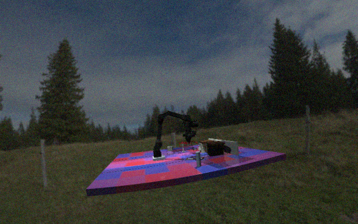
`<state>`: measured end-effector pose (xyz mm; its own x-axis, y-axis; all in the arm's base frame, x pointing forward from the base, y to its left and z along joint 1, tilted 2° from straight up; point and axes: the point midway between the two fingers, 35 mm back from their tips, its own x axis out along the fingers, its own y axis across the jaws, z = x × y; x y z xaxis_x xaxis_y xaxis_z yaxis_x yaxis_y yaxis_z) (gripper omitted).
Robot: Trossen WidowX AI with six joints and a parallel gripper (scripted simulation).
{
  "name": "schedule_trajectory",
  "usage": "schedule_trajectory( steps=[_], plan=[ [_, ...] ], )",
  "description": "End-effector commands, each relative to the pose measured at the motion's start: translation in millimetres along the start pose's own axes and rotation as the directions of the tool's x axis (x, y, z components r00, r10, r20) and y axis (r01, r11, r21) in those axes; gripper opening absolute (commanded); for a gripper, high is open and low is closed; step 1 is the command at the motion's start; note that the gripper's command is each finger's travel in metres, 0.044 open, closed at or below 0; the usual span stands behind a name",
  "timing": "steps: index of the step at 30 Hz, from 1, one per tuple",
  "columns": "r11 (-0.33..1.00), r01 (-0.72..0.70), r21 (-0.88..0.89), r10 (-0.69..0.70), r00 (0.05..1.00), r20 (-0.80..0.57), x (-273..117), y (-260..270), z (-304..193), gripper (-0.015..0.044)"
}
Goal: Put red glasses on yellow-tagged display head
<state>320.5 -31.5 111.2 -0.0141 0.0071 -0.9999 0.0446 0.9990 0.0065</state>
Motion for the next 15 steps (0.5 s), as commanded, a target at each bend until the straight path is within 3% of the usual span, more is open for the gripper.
schedule_trajectory(
  steps=[1, 7, 15],
  plan=[
    [1.0, 0.004, 0.0, -0.004, 1.0, 0.011, -17, 0, 0, 0.0],
    [0.999, 0.004, -0.039, -0.004, 1.0, 0.011, -17, 6, 2, 0.0],
    [0.96, 0.004, -0.282, 0.0, 1.0, 0.013, -19, 49, 12, 0.0]
  ],
)
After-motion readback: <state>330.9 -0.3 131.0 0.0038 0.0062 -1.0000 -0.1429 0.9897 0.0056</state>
